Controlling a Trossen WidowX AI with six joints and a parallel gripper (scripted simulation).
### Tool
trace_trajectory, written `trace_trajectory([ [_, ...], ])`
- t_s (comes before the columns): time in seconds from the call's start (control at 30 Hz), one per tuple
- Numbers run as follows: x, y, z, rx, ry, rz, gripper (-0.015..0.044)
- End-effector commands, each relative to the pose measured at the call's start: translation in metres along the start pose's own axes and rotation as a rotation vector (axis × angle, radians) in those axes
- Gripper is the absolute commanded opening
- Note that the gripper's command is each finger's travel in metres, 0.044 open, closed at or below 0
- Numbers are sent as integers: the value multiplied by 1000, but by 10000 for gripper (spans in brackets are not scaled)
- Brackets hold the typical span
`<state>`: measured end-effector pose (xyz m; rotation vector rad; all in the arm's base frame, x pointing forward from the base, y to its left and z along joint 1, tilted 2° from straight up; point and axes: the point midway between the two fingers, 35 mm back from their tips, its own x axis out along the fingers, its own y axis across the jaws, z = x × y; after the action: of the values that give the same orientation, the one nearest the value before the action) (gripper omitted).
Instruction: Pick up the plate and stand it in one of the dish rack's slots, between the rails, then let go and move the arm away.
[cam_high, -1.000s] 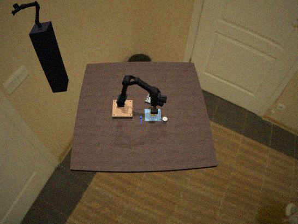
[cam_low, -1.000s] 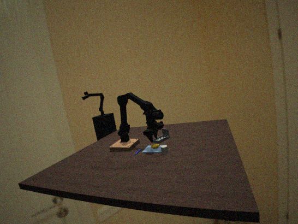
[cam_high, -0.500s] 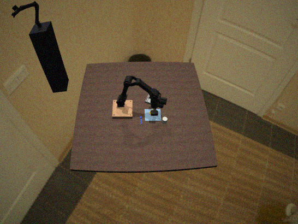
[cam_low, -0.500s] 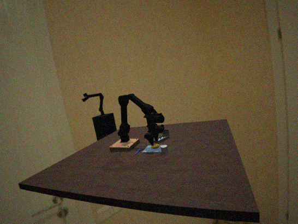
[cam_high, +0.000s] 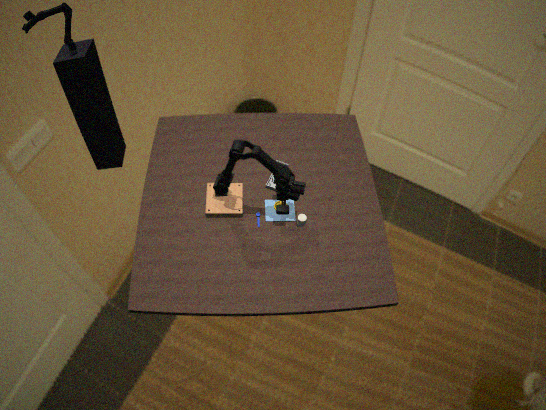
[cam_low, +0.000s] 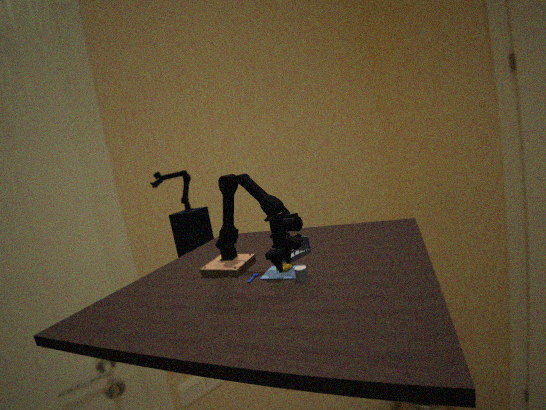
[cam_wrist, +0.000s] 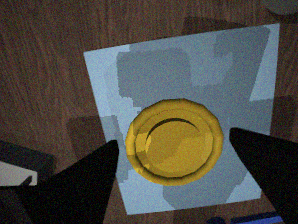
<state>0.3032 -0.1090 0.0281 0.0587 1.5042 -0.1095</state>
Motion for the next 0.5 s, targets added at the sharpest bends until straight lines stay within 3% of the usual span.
trace_trajectory([
  [0.0,7,0,-3,-3,9,-1,400],
  [0.47,8,0,-3,-3,9,-1,342],
])
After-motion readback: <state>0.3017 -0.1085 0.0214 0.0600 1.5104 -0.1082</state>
